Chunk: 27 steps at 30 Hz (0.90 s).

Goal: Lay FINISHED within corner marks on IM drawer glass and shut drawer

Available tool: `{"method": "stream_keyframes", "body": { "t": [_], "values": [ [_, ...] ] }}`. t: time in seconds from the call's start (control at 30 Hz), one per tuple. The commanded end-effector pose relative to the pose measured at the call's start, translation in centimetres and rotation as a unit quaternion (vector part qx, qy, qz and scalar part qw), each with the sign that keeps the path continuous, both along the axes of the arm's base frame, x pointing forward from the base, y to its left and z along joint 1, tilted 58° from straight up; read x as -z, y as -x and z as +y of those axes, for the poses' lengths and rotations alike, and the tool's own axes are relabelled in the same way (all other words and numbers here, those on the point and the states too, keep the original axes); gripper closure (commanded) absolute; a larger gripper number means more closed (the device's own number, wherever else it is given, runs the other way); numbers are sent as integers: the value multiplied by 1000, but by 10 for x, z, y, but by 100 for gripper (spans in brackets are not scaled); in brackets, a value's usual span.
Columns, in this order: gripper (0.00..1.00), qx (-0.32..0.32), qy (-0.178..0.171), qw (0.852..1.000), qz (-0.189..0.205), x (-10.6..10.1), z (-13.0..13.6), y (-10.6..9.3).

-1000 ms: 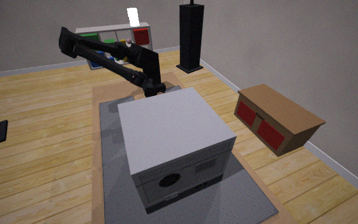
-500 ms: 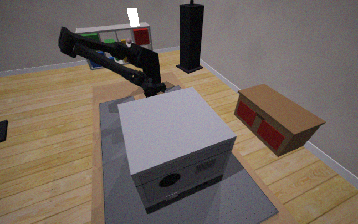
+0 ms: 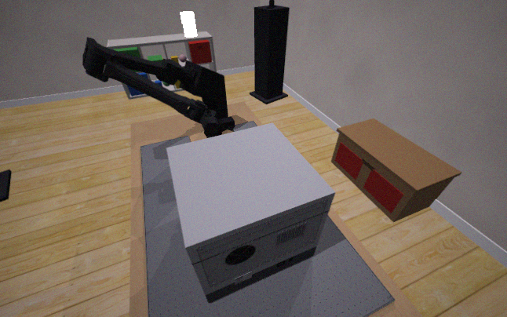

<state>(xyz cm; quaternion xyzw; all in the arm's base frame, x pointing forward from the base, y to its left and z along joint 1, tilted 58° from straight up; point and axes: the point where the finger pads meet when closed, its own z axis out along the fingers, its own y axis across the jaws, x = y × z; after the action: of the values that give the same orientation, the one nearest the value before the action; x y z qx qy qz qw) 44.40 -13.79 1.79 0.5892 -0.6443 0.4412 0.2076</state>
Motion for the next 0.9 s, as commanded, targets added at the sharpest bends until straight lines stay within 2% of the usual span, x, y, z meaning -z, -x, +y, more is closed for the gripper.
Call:
{"method": "stream_keyframes", "body": {
  "t": [0.0,0.67,0.7,0.77,0.87],
  "values": [
    [8,-7,-1,1000,-27,-14,10,-10],
    [8,-7,-1,1000,-27,-14,10,-10],
    [11,19,-6,999,-36,-6,-8,2],
    [15,36,-15,998,-49,12,-14,9],
    [21,63,-27,994,-89,21,-24,17]
  ]
}}
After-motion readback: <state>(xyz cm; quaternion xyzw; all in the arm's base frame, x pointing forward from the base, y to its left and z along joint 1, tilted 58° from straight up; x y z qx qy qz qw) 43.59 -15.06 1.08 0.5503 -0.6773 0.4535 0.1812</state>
